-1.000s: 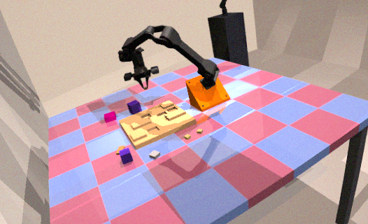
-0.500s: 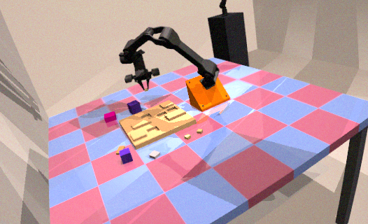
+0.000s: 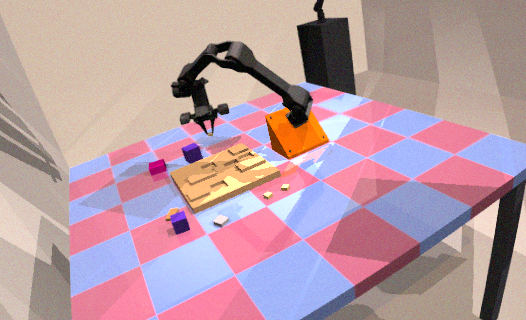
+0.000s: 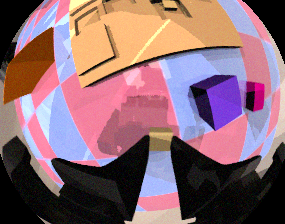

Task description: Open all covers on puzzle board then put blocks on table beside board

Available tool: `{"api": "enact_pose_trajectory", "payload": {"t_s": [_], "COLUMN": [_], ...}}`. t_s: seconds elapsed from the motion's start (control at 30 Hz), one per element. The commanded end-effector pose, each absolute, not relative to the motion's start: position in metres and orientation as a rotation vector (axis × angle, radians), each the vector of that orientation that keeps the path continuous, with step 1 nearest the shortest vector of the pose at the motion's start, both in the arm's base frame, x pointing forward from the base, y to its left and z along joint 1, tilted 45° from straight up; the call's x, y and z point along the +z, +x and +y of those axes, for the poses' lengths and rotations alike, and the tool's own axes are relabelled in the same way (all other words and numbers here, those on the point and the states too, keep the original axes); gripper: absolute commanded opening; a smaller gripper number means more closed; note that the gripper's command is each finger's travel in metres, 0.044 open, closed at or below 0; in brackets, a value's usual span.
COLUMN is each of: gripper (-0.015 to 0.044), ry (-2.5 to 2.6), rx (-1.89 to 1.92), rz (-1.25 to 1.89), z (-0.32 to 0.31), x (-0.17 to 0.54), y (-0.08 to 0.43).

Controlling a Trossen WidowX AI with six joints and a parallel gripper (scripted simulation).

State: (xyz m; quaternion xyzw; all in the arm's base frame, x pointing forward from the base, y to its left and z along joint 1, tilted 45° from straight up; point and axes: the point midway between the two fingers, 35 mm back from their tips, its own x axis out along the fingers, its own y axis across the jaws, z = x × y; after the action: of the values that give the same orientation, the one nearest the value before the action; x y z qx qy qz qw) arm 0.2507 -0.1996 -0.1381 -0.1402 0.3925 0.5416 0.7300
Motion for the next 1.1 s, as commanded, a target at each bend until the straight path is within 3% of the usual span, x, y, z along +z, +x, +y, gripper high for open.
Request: {"api": "enact_pose_trajectory", "payload": {"t_s": [0.0,1.07], "gripper": [0.0080,0.0080], "ry": [-0.300,-0.297], "rx": [1.191,1.193], "rz": [0.862,0.858], "z": [-0.193,-0.155], "x": [-0.145,-0.180], "y": [0.252,0.255]}}
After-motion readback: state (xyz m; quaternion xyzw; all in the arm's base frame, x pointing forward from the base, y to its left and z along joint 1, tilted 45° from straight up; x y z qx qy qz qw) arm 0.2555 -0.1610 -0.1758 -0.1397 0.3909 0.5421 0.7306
